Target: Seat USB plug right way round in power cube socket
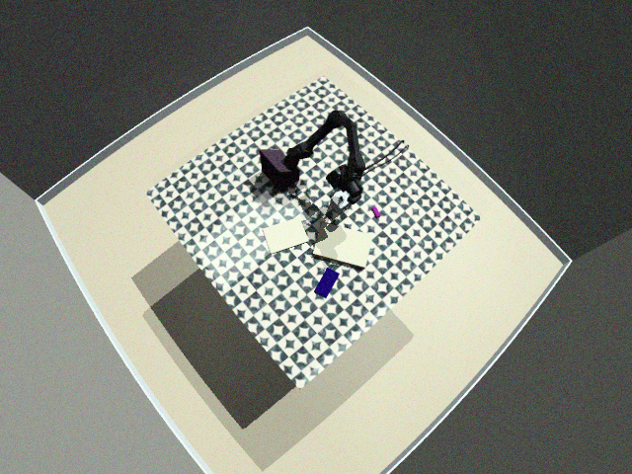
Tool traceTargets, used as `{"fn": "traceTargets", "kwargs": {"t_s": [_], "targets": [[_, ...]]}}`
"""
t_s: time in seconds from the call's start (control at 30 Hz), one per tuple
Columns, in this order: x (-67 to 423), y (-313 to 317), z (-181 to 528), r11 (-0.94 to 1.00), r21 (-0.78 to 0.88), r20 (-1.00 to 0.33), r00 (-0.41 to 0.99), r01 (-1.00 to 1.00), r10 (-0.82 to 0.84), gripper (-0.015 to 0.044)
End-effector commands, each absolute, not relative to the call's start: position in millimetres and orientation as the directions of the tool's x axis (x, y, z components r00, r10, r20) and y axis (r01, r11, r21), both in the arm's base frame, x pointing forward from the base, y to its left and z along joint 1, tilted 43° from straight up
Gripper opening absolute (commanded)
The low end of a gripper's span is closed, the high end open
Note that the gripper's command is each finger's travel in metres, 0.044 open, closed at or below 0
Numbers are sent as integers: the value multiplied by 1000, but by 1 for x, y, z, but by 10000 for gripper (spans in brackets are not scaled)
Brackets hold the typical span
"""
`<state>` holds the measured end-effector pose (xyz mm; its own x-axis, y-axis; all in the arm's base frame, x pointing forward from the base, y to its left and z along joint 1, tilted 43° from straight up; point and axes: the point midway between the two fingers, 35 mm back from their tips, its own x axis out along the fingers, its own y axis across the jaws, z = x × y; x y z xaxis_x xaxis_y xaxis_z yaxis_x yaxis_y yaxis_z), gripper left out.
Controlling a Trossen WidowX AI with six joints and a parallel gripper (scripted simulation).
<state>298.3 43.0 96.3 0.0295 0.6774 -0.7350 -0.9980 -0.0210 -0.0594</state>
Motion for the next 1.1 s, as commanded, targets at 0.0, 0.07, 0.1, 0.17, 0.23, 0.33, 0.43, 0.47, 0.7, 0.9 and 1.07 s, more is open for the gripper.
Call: {"fn": "traceTargets", "kwargs": {"t_s": [0.0, 0.07, 0.1, 0.17, 0.23, 0.33, 0.43, 0.47, 0.7, 0.9, 1.07], "targets": [[298, 45, 93, -15, -54, -734, 29, -998, 679, 440], [298, 47, 91, -15, -54, -734, 30, -998, 679, 440], [298, 48, 91, -15, -54, -734, 30, -998, 679, 440], [298, 49, 89, -15, -54, -734, 30, -998, 679, 440], [298, 50, 88, -15, -54, -734, 30, -998, 679, 440], [298, 52, 86, -15, -54, -734, 30, -998, 679, 440], [298, 54, 84, -15, -54, -733, 30, -998, 679, 440], [298, 54, 84, -15, -54, -733, 30, -998, 679, 440], [299, 53, 85, -22, -59, -737, 28, -998, 675, 256], [299, 53, 85, -22, -59, -737, 28, -998, 675, 99], [299, 53, 85, -22, -59, -737, 28, -998, 675, 7]]}}
